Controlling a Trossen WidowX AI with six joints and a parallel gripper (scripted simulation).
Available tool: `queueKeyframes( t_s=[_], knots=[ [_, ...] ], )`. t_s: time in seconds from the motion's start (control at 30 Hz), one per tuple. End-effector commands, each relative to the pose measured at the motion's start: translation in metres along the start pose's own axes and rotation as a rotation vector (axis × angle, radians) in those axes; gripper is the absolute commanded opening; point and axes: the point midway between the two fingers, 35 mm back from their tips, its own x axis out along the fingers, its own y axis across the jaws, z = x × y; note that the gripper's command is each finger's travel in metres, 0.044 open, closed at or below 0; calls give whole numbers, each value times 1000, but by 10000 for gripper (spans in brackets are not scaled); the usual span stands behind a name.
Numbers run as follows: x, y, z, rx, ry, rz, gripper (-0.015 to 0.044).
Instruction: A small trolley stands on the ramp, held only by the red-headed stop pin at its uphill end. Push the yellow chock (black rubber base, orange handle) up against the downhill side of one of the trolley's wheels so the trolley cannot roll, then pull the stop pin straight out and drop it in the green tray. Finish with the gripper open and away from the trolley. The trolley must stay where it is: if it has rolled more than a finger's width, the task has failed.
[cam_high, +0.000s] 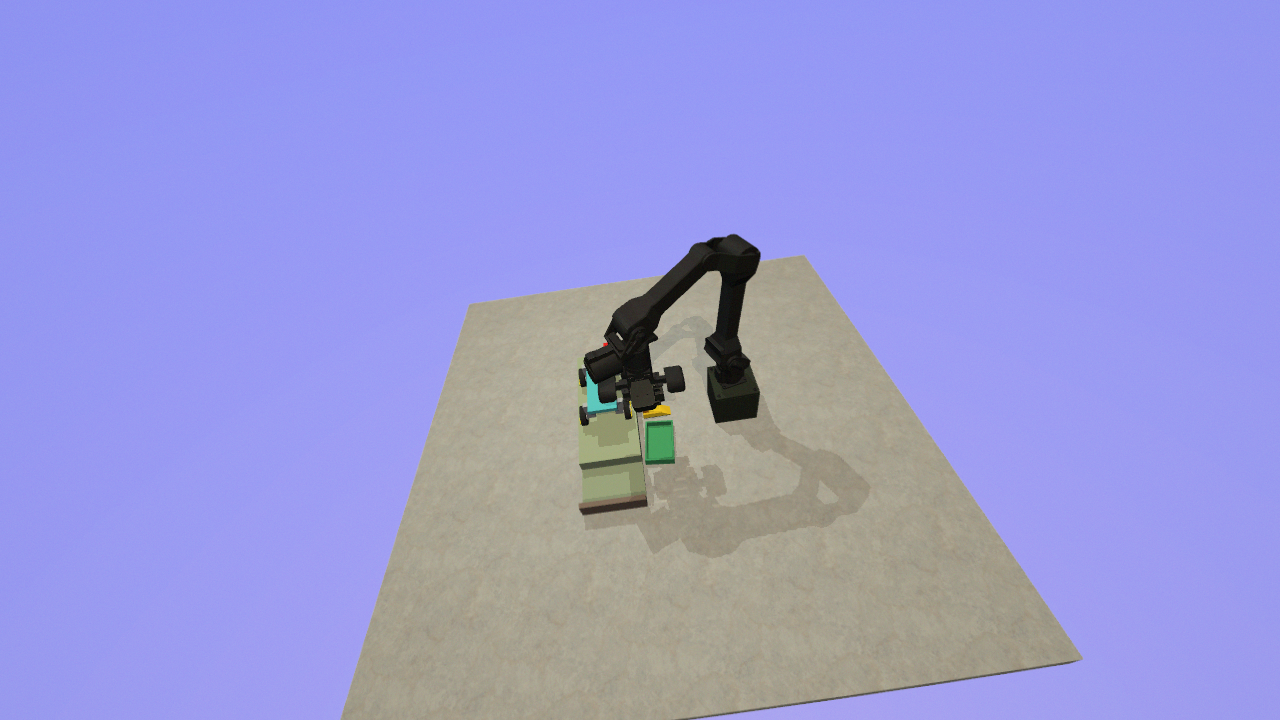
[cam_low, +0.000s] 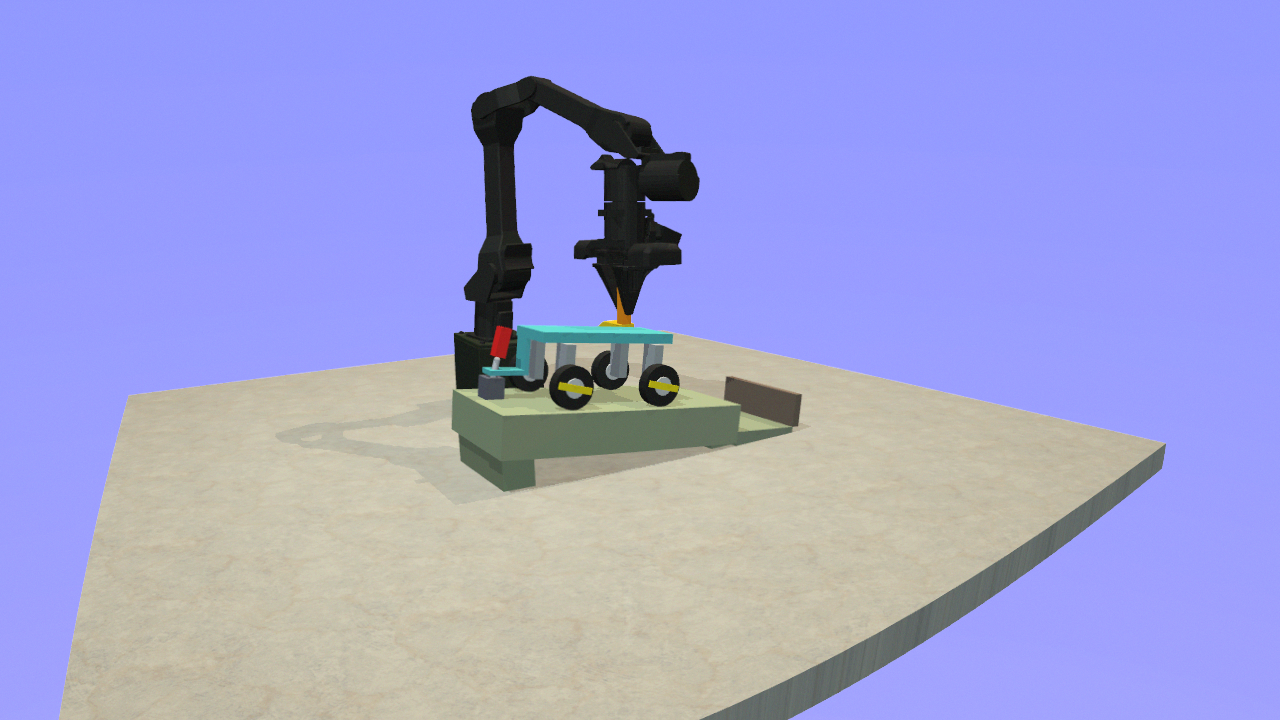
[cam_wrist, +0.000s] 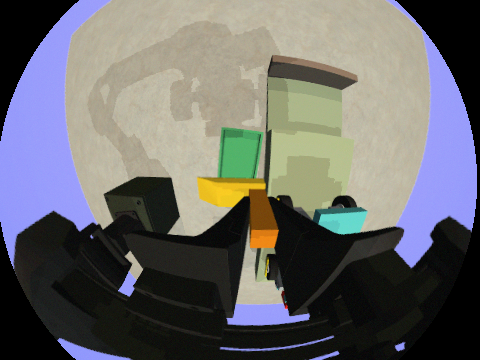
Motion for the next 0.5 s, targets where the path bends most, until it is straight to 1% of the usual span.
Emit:
queueKeyframes(
  t_s=[0.0, 0.3, 0.47],
  knots=[
    [0, -6, 17, 4, -1, -9, 0],
    [1, -15, 51, 4, -4, -10, 0],
    [1, -16, 54, -75, 1, -6, 0]
  ],
)
